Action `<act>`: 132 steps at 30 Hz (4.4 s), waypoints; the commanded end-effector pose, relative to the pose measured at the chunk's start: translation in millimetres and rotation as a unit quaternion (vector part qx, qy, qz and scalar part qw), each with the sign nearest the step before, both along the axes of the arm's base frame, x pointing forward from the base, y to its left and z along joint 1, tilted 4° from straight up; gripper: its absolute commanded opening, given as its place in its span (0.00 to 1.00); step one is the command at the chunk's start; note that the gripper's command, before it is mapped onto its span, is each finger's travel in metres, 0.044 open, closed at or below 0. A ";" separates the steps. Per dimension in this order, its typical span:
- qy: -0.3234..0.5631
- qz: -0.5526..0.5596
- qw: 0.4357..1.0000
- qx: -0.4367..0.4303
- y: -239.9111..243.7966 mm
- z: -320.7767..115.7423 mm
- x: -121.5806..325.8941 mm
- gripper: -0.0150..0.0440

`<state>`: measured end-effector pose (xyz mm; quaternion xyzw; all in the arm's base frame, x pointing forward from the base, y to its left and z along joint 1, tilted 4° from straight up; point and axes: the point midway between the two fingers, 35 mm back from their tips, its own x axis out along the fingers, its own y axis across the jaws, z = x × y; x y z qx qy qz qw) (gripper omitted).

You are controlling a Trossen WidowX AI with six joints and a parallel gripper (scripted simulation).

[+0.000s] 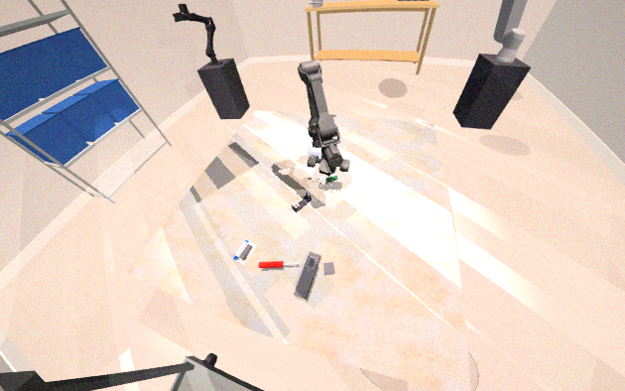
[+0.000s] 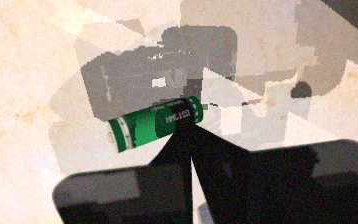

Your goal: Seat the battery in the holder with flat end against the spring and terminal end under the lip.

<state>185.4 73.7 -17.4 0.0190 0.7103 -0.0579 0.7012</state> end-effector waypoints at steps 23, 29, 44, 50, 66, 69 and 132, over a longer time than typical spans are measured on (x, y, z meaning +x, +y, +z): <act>-0.001 0.000 1.000 0.002 10.6 77.1 3.1 0.25; 0.000 0.032 0.999 0.003 11.5 74.9 3.6 0.34; 0.033 0.685 0.728 0.013 26.9 16.1 4.5 0.64; 0.034 0.707 0.706 0.014 27.4 13.6 4.2 0.64; 0.034 0.707 0.706 0.014 27.4 4.7 4.8 0.64; 0.034 0.707 0.706 0.014 27.4 -0.2 5.0 0.64; 0.034 0.754 0.656 0.014 18.9 19.3 27.7 0.37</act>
